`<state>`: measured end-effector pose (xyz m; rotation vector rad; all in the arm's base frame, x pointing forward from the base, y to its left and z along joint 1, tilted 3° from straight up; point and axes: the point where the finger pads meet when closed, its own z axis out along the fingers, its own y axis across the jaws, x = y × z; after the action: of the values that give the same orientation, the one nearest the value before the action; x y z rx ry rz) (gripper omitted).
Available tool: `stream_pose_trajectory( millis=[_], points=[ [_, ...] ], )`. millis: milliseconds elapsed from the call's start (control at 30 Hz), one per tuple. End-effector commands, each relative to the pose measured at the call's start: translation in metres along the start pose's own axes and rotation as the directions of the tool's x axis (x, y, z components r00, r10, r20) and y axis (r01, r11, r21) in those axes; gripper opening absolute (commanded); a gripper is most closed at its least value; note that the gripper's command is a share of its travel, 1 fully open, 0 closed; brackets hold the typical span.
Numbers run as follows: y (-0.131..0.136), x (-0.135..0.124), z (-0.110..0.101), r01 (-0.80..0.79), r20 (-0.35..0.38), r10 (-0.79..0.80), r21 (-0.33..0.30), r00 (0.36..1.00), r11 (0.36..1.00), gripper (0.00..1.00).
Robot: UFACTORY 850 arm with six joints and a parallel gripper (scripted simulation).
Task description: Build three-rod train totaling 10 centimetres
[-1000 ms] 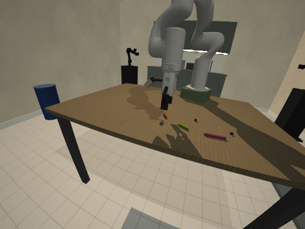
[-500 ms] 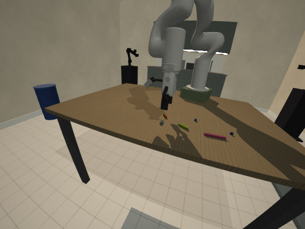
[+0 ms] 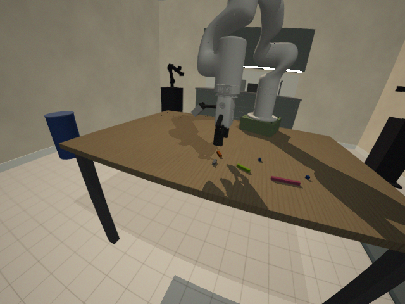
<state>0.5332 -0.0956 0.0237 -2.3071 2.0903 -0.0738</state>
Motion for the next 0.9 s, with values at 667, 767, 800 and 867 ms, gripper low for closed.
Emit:
stream_pose_trajectory(
  millis=[667,767,800,867],
  points=[
    [-0.0010,0.0001,-0.0007,0.267,-0.001,-0.267,0.001,0.964,0.964,1.00],
    [-0.0010,0.0000,-0.0006,0.367,-0.002,-0.367,0.001,0.930,0.930,1.00],
    [-0.0010,0.0000,-0.0006,0.402,-0.002,-0.402,0.001,0.916,0.916,1.00],
    [-0.0010,-0.0001,-0.0006,0.468,-0.002,-0.468,0.001,0.884,0.884,1.00]
  ],
)
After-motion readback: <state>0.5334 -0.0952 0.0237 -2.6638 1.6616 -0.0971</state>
